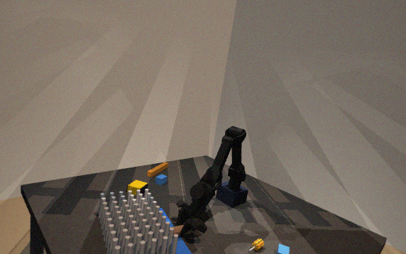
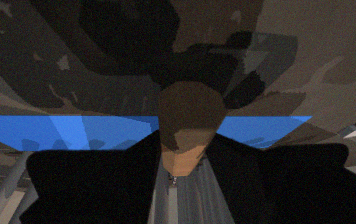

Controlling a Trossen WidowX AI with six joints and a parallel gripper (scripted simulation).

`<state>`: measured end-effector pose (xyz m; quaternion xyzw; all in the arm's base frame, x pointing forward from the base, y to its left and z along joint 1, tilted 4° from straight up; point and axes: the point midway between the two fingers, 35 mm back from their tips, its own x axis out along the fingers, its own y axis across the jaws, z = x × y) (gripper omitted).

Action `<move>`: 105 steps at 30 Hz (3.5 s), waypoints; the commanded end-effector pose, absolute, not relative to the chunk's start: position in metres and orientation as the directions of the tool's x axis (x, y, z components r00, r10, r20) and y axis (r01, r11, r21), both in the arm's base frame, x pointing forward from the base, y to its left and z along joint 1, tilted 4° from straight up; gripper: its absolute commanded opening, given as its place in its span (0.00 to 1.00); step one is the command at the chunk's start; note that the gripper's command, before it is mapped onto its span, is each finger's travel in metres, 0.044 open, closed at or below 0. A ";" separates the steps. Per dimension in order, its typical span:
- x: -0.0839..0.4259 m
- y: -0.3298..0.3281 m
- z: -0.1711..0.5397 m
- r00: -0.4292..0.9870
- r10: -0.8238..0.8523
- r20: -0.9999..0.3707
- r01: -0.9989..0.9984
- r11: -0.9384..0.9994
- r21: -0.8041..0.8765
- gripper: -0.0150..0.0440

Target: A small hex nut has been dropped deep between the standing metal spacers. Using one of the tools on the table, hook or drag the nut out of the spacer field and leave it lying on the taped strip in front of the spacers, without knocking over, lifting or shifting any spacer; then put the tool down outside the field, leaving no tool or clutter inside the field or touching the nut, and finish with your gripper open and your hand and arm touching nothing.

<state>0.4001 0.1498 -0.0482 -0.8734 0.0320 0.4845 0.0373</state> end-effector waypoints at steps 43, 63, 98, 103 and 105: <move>0.376 0.151 -0.051 0.529 -0.019 -0.849 -0.093 -0.995 -0.036 0.25; 0.362 0.152 -0.051 0.527 -0.019 -0.850 -0.093 -0.995 -0.035 0.25; 0.338 0.154 -0.051 0.525 -0.019 -0.851 -0.093 -0.995 -0.035 0.25; 0.334 0.155 -0.051 0.524 -0.019 -0.851 -0.093 -0.995 -0.035 0.25; 0.333 0.155 -0.051 0.524 -0.019 -0.851 -0.093 -0.995 -0.035 0.25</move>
